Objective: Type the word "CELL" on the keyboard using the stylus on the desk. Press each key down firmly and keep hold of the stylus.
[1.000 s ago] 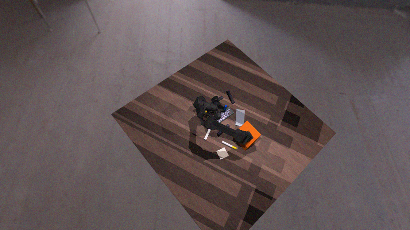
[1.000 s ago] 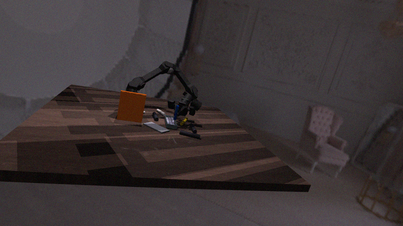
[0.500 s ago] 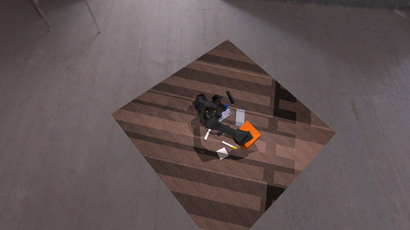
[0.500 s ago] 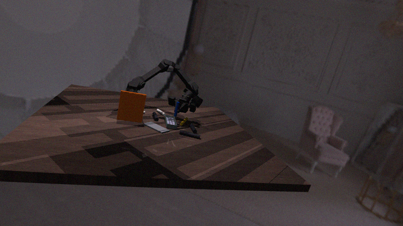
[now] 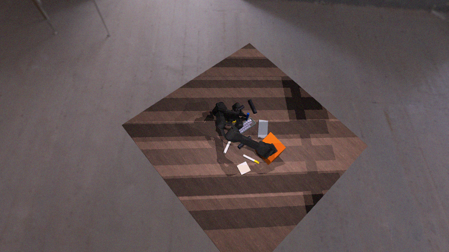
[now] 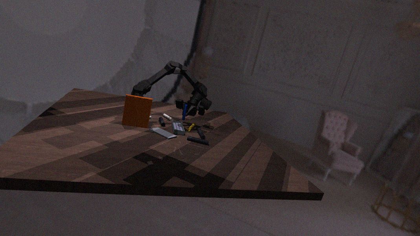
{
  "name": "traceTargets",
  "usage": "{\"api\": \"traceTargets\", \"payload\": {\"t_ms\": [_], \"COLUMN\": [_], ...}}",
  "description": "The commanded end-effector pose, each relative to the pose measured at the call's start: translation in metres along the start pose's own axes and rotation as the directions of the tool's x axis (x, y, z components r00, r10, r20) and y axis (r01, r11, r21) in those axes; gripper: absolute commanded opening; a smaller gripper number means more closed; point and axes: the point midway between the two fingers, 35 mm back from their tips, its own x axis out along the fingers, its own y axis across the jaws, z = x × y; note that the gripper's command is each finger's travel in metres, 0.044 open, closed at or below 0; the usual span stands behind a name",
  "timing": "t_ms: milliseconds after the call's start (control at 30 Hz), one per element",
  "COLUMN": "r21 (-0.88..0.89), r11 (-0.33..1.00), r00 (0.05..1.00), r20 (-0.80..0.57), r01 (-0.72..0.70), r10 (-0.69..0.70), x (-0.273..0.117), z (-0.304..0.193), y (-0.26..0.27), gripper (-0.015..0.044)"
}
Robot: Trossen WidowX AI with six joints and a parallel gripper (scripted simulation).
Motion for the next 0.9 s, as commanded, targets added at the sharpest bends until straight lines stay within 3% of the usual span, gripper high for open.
{"api": "traceTargets", "payload": {"t_ms": [0, 233, 333, 867], "r21": [-0.008, -0.008, -0.008, -0.008], "r11": [1.0, 1.0, 1.0, 1.0], "r00": [1.0, 1.0, 1.0, 1.0], "r20": [-0.004, -0.004, -0.004, -0.004], "r01": [-0.002, -0.002, -0.002, -0.002], "r10": [0.002, 0.002, 0.002, 0.002], "x": [0.0065, 0.0068, 0.0084, 0.0099], "z": [0.0117, 0.0123, 0.0148, 0.0173], "y": [0.0005, 0.0006, 0.0007, 0.0007], "gripper": [0.0, 0.0, 0.0079, 0.0081]}}
